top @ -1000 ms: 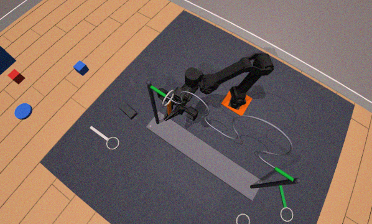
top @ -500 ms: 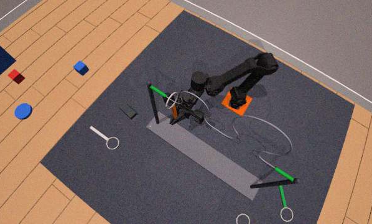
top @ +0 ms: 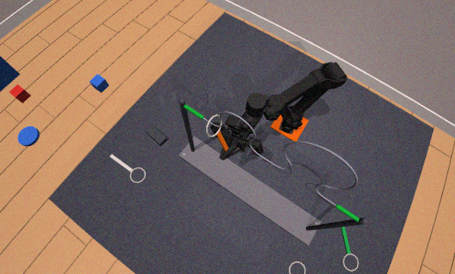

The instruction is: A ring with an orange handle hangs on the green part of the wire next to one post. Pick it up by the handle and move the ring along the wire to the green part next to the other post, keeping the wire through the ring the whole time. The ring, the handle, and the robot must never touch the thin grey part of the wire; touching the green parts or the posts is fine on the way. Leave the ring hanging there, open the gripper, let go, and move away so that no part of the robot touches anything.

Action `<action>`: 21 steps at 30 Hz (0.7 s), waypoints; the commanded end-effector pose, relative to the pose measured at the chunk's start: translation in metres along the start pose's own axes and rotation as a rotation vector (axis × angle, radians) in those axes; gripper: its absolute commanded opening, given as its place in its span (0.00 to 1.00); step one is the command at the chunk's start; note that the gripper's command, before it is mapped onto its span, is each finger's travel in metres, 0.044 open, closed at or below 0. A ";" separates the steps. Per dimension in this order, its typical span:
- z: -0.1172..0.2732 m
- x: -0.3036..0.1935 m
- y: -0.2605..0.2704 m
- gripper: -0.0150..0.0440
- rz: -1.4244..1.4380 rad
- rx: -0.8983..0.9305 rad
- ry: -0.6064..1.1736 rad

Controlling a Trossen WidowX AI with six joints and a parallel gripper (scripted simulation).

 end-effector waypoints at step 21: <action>0.037 0.020 0.072 0.00 -0.441 0.042 0.278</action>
Point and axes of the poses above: the point midway between the two fingers, 35 mm back from their tips, its own z axis back along the fingers, its own y axis across the jaws, x = y × z, the point moved 1 cm from there along z, back along the fingers, and after that the axes turned 4 degrees about -z, right-handed, at the moved point
